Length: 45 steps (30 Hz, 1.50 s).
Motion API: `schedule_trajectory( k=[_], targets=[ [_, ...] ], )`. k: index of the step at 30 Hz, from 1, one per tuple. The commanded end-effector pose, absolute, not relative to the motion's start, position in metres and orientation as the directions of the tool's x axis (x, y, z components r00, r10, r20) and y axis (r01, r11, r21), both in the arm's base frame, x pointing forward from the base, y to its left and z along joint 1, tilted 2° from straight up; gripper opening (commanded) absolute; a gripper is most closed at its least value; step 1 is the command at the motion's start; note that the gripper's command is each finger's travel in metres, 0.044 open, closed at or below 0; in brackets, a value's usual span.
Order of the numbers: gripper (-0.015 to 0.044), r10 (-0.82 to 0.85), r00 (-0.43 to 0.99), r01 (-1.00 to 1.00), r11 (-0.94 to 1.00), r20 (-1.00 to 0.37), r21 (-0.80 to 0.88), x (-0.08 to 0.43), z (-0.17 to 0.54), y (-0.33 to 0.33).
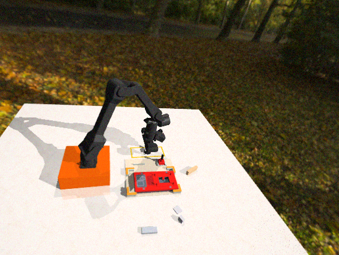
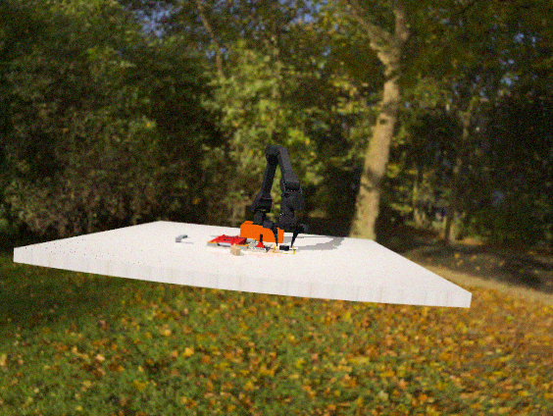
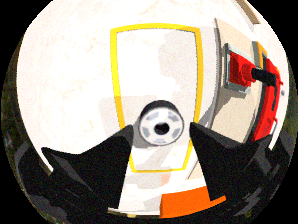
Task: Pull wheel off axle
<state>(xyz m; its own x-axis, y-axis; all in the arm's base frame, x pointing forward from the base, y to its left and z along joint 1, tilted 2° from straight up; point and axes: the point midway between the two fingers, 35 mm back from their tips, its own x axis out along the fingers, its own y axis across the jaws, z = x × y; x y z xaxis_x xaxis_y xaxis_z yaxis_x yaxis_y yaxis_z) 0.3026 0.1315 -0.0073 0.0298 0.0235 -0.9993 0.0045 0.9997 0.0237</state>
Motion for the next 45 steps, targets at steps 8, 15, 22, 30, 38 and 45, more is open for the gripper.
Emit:
schedule_trajectory(
  k=[8, 15, 22, 30, 38, 45],
  targets=[
    [0.03, 0.027, 0.048, 0.007, 1.0, -0.998, 0.027, 0.302, 0.051, 0.131],
    [0.044, 0.029, 0.049, 0.005, 1.0, -0.998, 0.029, 0.262, 0.073, 0.114],
    [0.044, 0.024, 0.043, 0.008, 1.0, -0.999, 0.025, 0.219, 0.092, 0.095],
    [0.044, 0.024, 0.043, 0.008, 1.0, -0.999, 0.025, 0.219, 0.092, 0.095],
    [0.044, 0.024, 0.043, 0.008, 1.0, -0.999, 0.025, 0.219, 0.092, 0.095],
    [0.044, 0.024, 0.043, 0.008, 1.0, -0.999, 0.025, 0.219, 0.092, 0.095]
  ],
)
